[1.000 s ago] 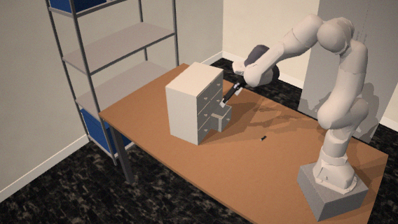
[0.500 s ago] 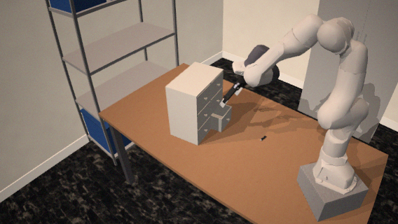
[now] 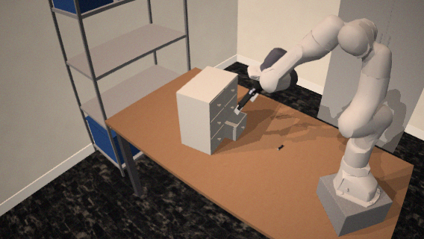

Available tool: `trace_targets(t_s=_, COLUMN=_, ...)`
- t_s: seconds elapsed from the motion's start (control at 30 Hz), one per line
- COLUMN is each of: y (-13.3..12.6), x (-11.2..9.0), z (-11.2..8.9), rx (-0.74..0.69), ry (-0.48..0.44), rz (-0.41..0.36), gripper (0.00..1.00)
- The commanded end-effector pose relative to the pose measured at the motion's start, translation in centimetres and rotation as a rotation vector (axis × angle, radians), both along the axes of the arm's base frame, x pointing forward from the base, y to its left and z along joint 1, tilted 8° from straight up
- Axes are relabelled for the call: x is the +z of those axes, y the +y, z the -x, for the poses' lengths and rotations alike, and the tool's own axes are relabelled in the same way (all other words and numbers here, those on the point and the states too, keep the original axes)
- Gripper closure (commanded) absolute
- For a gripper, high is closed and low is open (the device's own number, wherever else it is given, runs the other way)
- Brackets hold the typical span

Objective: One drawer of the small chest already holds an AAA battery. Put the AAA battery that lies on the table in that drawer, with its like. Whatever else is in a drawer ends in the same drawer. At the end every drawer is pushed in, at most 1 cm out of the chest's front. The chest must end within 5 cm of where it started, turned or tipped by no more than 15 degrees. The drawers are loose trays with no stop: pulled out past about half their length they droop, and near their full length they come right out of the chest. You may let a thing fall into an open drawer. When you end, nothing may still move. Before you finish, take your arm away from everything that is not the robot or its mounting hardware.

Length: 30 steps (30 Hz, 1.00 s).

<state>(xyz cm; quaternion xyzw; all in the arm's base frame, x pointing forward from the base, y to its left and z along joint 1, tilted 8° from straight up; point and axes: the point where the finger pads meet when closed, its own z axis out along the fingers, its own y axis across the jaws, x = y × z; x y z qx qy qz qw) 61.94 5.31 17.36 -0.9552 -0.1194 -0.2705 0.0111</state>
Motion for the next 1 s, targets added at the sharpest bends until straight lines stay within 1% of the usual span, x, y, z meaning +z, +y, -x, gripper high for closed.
trace_targets(t_s=0.0, y=0.05, x=-0.04, z=0.04, rx=-0.006, ry=0.003, rz=-0.004, gripper=0.0)
trace_targets(t_s=0.7, y=-0.01, x=0.14, z=0.25, rx=-0.063, ry=0.005, rz=-0.023, gripper=0.0)
trace_targets(t_s=0.97, y=-0.05, x=0.29, z=0.42, rx=-0.111, ry=0.006, rz=-0.039, gripper=0.0)
